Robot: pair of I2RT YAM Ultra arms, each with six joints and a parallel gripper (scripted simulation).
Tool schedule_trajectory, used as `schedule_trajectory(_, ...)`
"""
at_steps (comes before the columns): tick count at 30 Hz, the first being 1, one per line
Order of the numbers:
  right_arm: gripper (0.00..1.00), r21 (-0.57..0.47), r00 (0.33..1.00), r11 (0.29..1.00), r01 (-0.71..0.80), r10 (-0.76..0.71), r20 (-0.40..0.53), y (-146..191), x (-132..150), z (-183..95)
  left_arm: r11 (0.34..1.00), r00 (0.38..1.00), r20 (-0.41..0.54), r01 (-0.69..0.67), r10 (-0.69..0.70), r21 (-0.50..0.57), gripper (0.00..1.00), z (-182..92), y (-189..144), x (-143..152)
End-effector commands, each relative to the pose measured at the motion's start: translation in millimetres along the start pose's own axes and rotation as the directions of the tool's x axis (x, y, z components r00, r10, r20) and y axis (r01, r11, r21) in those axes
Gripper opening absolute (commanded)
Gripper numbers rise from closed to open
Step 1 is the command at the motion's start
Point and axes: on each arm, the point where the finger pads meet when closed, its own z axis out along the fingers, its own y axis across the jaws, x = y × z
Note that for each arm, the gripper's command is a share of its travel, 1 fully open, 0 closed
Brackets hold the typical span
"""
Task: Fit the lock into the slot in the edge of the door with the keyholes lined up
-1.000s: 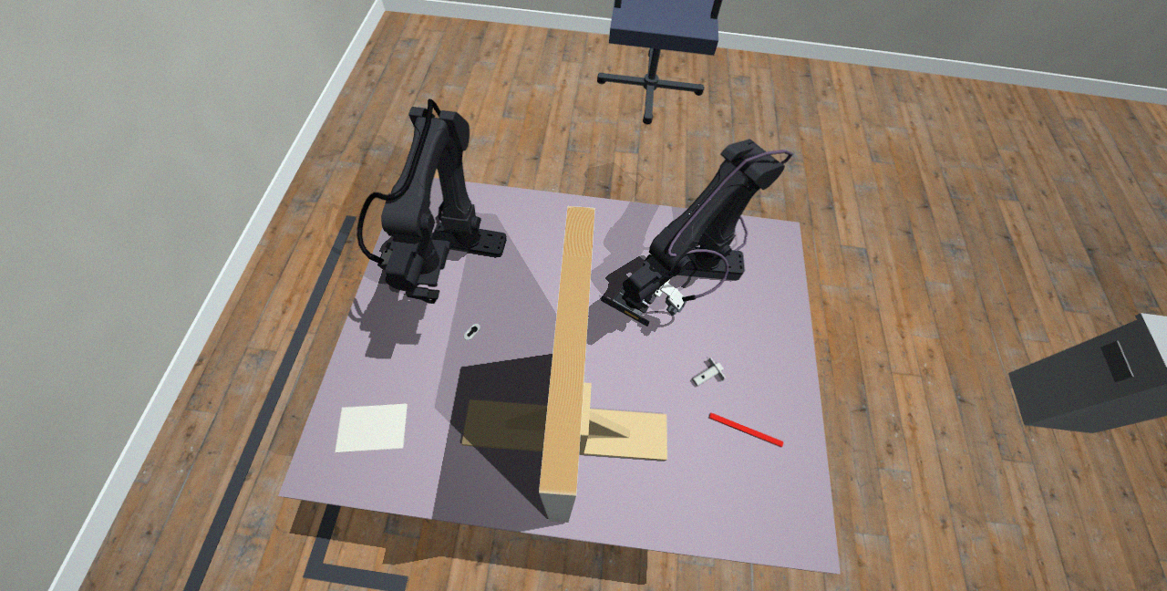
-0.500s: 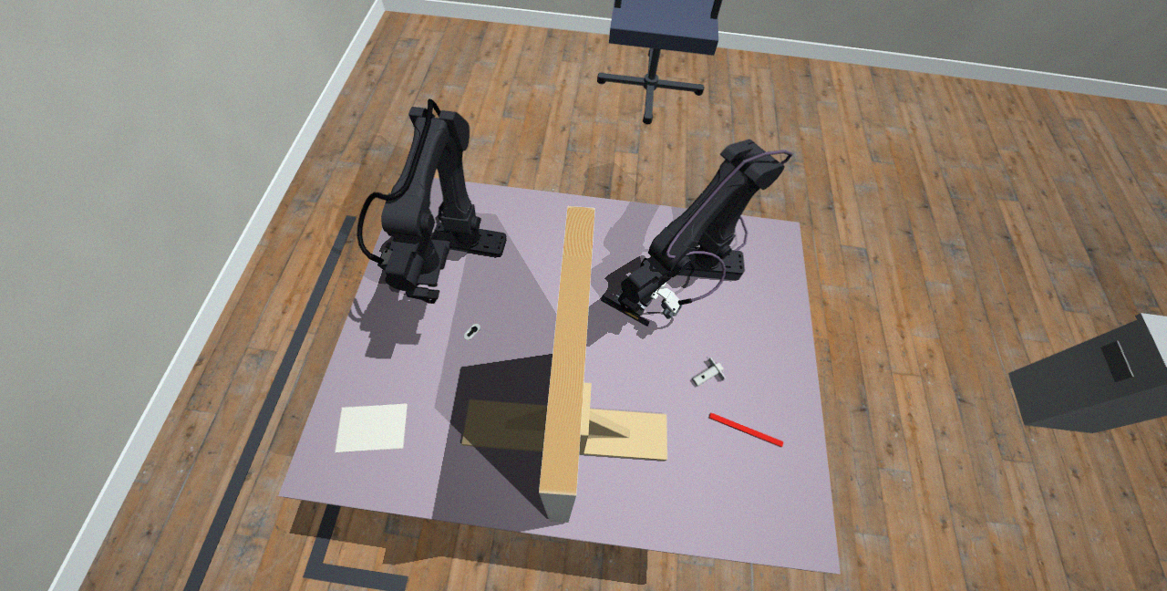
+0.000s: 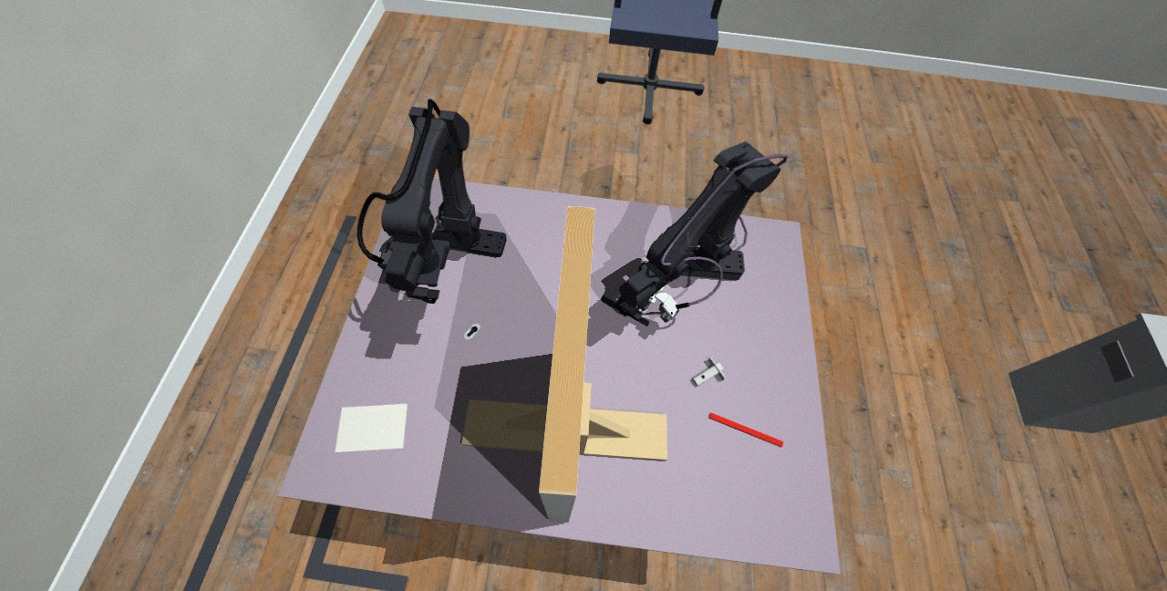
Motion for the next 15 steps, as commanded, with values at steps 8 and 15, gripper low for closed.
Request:
schedule_trajectory(8,1.0,-0.003,1.0,1.0,0.0,0.0,0.007,-1,0,-3,1.0,1.0,-0.001,-0.005,0.005,-0.005,1.0,18,4,-3)
schedule_trajectory(15,1.0,-0.003,1.0,1.0,0.0,0.0,0.007,-1,0,-3,1.0,1.0,0.003,-0.001,0.001,-0.018,0.99,24,8,-6)
